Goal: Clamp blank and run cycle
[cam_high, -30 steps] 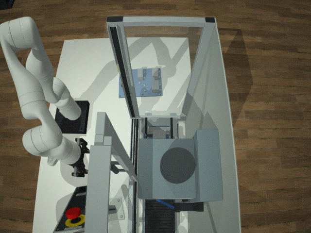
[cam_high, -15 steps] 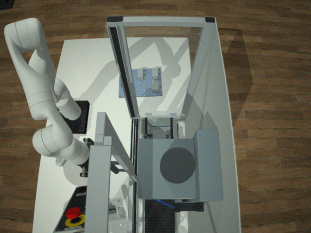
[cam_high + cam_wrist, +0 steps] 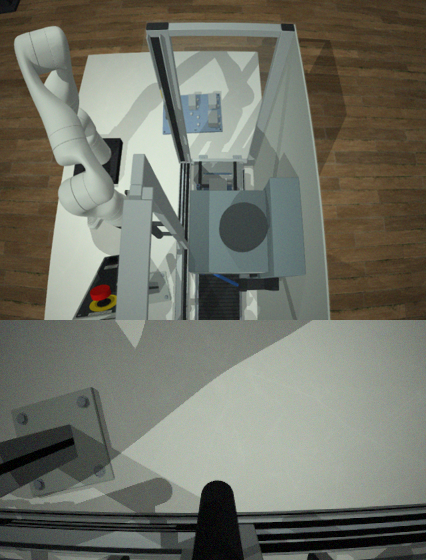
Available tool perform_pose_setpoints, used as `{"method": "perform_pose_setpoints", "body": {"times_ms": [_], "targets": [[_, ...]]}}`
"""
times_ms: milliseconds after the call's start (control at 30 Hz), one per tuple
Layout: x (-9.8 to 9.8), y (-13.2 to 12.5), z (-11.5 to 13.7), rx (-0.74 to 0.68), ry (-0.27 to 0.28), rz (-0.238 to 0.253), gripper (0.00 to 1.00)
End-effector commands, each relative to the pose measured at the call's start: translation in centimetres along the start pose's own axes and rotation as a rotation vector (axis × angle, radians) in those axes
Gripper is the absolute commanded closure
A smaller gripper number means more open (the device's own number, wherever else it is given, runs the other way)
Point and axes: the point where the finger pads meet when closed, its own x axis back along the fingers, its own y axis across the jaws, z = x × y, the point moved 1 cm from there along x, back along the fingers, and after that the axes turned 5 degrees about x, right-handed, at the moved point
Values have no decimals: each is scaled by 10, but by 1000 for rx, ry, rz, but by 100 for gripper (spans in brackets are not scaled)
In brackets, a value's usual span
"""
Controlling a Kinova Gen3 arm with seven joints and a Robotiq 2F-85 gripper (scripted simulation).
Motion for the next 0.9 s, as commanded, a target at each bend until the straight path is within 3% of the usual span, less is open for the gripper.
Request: {"method": "perform_pose_setpoints", "body": {"times_ms": [0, 233, 400, 800, 833, 867], "targets": [[0, -1, -1, 0, -1, 1, 20], [0, -1, -1, 0, -1, 1, 20], [-1, -2, -18, 0, -1, 1, 20], [-1, -2, -18, 0, -1, 1, 20], [-1, -2, -18, 0, -1, 1, 61], [-1, -2, -18, 0, -1, 1, 61]]}}
